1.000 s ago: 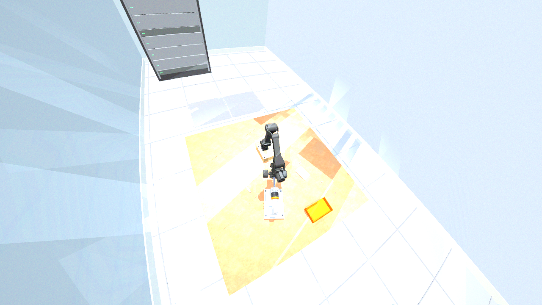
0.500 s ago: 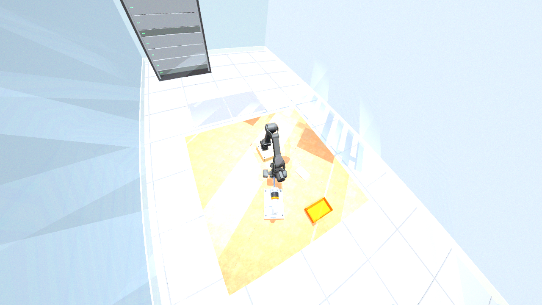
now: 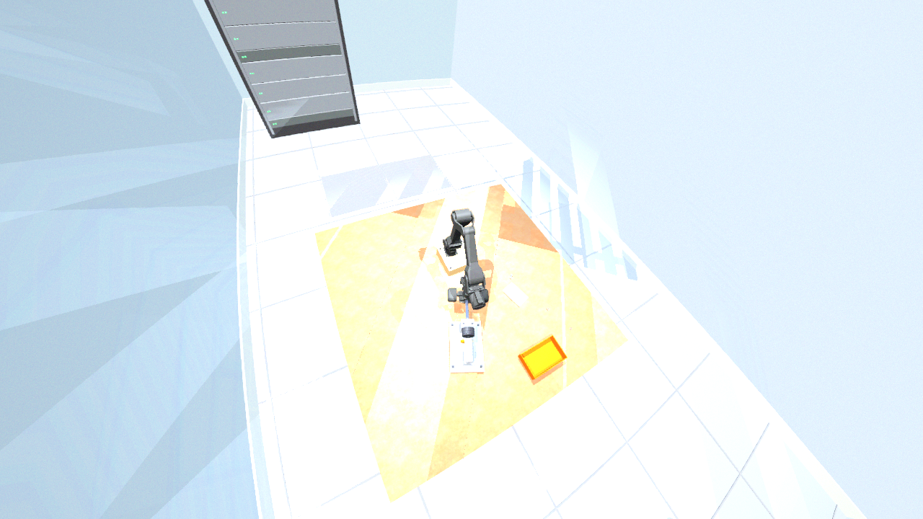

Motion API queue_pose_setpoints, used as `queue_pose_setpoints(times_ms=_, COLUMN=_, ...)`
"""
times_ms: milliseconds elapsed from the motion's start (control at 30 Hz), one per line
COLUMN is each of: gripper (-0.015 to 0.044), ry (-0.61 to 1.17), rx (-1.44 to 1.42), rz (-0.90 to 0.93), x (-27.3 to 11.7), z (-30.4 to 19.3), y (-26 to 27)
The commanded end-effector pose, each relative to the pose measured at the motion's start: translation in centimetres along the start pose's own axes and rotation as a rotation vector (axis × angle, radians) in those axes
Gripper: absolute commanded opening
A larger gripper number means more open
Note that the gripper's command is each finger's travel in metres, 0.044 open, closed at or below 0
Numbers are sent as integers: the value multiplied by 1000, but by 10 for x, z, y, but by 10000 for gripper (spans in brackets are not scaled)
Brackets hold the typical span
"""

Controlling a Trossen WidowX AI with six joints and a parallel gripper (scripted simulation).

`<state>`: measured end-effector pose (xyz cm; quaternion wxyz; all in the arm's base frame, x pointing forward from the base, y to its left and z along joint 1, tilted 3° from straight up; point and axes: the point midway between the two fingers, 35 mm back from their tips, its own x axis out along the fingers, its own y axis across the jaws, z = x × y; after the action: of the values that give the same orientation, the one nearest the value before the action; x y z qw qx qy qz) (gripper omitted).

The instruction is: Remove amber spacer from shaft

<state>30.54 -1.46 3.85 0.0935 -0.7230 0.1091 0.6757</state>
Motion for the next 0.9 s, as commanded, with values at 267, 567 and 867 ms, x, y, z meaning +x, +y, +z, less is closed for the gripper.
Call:
queue_pose_setpoints(times_ms=267, gripper=0, ry=-2, rx=3, rz=-2, x=-1, z=3, y=0)
queue_pose_setpoints(times_ms=567, gripper=0, ry=0, rx=0, rz=0, x=0, z=1, y=0)
queue_pose_setpoints(times_ms=867, gripper=0, ry=-1, rx=3, rz=-2, x=0, z=1, y=0)
